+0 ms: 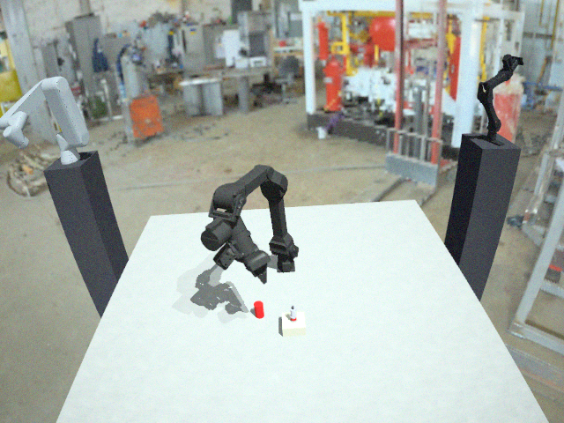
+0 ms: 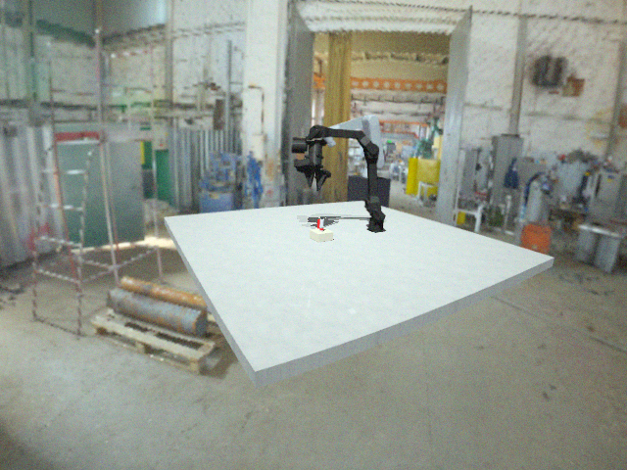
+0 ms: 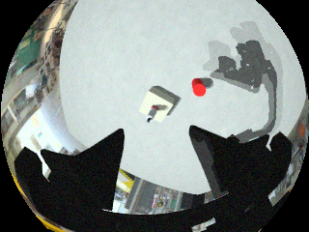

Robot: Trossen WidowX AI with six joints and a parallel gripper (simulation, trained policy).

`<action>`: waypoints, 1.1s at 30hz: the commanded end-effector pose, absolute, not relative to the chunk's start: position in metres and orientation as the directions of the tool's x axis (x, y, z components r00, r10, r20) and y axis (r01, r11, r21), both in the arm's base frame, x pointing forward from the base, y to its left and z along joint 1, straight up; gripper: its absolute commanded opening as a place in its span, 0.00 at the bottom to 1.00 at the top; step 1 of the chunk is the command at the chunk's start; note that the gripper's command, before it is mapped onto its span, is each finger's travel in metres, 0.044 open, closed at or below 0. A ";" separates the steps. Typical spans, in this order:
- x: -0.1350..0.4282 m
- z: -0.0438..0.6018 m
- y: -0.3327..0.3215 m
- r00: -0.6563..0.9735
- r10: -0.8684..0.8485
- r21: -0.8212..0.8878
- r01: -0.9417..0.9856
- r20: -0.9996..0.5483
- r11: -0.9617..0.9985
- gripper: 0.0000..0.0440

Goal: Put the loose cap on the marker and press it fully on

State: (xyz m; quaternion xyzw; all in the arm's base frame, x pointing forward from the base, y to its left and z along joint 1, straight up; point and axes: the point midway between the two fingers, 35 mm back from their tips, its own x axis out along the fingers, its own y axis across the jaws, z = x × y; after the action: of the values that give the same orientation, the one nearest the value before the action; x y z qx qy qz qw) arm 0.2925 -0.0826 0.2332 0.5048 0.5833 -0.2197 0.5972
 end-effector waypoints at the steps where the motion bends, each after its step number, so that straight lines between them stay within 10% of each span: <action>1: 0.290 0.223 -0.088 0.181 0.310 0.302 0.861 -0.933 0.408 0.74; 33: 0.265 0.156 -0.111 -0.125 0.182 -0.015 0.860 -0.975 0.511 0.72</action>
State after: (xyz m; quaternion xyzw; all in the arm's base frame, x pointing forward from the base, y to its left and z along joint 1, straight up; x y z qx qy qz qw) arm 0.2665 -0.1096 0.1642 0.3958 0.6716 -0.3106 0.5439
